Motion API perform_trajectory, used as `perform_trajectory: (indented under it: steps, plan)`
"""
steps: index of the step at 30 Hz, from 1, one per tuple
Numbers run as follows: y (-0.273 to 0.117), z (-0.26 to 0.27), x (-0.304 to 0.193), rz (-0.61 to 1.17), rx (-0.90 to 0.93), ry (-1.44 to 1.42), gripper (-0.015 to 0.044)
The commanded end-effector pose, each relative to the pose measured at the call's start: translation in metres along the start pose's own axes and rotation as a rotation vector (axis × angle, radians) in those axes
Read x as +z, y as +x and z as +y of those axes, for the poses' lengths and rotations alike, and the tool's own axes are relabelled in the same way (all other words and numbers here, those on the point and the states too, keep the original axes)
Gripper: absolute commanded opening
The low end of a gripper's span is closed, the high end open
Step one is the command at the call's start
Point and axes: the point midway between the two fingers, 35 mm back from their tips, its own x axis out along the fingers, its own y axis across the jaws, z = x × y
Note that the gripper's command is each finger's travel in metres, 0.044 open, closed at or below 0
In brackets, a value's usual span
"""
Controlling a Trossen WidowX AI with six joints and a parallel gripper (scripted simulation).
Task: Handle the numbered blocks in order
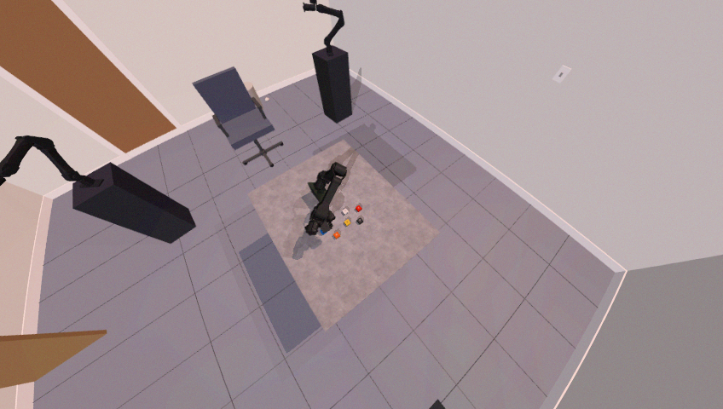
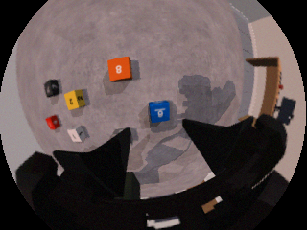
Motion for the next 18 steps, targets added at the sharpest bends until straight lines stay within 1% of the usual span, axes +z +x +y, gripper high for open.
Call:
perform_trajectory:
  steps: [1, 18]
  plan:
    - [0.005, -0.002, 0.002, -0.017, -0.005, 0.005, 0.0400]
    - [0.032, -0.002, 0.002, -0.018, -0.004, 0.005, 0.0400]
